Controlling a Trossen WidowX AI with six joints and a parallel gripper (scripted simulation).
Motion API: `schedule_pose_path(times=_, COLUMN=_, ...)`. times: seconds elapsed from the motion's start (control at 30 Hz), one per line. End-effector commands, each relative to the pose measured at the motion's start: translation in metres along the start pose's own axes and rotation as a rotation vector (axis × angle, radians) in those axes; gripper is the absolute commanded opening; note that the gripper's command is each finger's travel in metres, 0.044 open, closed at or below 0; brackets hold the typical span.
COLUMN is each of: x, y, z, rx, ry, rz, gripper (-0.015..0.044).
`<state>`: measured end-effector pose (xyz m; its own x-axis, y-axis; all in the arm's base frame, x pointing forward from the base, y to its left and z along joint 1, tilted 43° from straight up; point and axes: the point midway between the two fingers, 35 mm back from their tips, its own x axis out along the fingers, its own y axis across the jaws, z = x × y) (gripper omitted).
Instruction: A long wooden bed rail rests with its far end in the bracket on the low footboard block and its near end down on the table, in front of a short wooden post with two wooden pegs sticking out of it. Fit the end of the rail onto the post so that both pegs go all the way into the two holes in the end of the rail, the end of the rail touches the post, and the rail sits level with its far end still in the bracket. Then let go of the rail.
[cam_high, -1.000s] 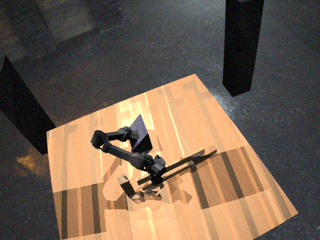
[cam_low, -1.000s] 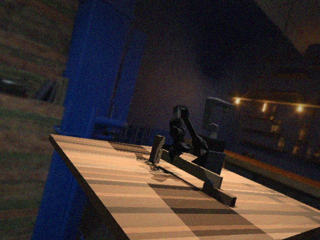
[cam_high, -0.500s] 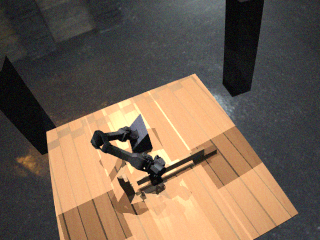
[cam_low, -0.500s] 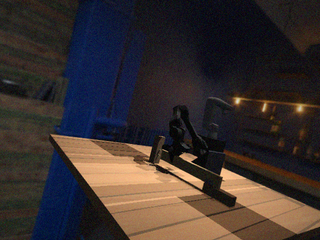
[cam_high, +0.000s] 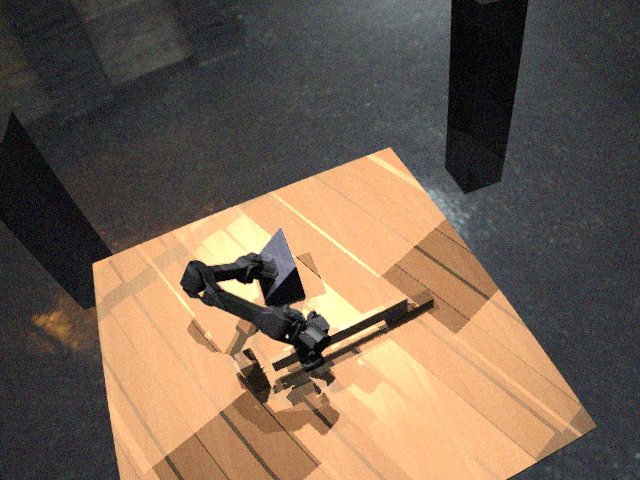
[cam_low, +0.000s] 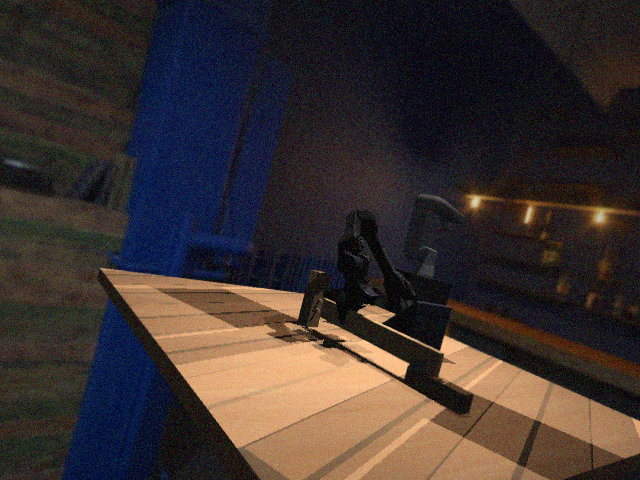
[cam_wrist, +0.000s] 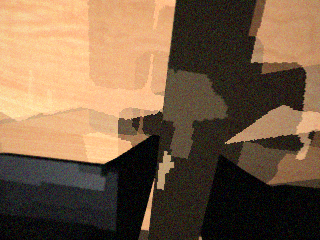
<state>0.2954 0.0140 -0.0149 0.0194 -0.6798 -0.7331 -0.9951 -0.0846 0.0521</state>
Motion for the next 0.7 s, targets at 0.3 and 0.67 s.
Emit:
schedule_pose_path(times=0.3, x=-0.004, y=-0.0012, z=-0.0056, rx=-0.003, ry=-0.004, rz=-0.006, gripper=0.0)
schedule_pose_path(times=0.67, x=-0.0032, y=-0.0013, z=-0.0091, rx=-0.003, ry=-0.004, rz=-0.006, gripper=0.0)
